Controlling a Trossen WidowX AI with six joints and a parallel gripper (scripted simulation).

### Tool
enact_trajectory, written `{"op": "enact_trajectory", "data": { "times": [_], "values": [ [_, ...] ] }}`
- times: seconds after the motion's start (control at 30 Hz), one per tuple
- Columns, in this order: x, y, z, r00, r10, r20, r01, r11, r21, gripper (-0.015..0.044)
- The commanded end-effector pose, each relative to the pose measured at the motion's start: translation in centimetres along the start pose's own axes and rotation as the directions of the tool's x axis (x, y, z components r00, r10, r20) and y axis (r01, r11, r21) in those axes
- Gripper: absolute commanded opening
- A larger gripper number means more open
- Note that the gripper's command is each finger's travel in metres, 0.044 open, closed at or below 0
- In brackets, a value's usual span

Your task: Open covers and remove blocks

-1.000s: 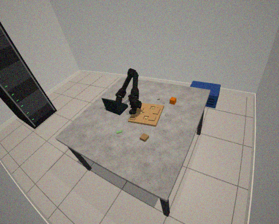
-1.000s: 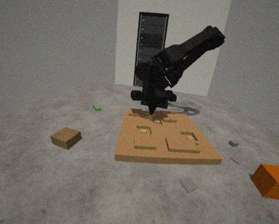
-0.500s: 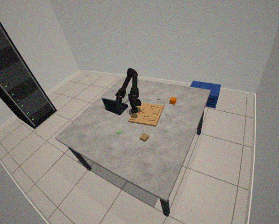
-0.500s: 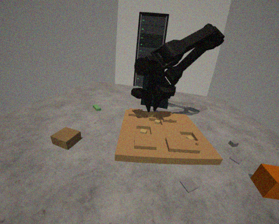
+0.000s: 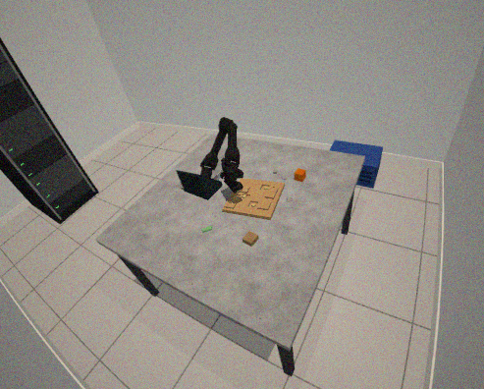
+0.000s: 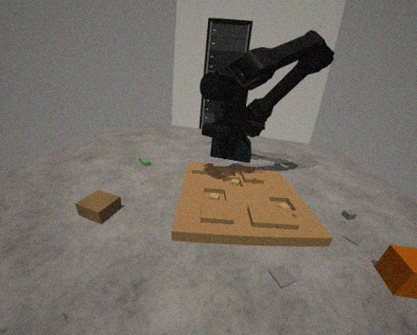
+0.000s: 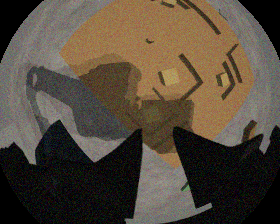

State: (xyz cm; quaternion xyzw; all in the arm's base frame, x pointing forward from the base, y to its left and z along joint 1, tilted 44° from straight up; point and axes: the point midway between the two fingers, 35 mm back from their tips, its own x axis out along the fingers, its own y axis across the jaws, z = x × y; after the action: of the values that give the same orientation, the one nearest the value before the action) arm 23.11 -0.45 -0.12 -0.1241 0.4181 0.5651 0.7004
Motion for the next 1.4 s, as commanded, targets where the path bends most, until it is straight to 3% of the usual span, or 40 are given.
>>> {"op": "enact_trajectory", "data": {
  "times": [0.0,0.2,0.8,1.37],
  "values": [
    [-0.8,0.0,0.0,1.000,-0.001,-0.005,0.000,0.996,-0.095,0.0144],
    [-1.6,0.1,0.0,1.000,0.000,-0.004,-0.001,0.980,-0.201,0.0144],
    [1.8,0.1,0.0,1.000,0.000,-0.003,-0.001,0.980,-0.201,0.0144],
    [1.9,0.2,-0.1,1.000,0.000,-0.003,-0.001,0.980,-0.201,0.0144]
  ]
}}
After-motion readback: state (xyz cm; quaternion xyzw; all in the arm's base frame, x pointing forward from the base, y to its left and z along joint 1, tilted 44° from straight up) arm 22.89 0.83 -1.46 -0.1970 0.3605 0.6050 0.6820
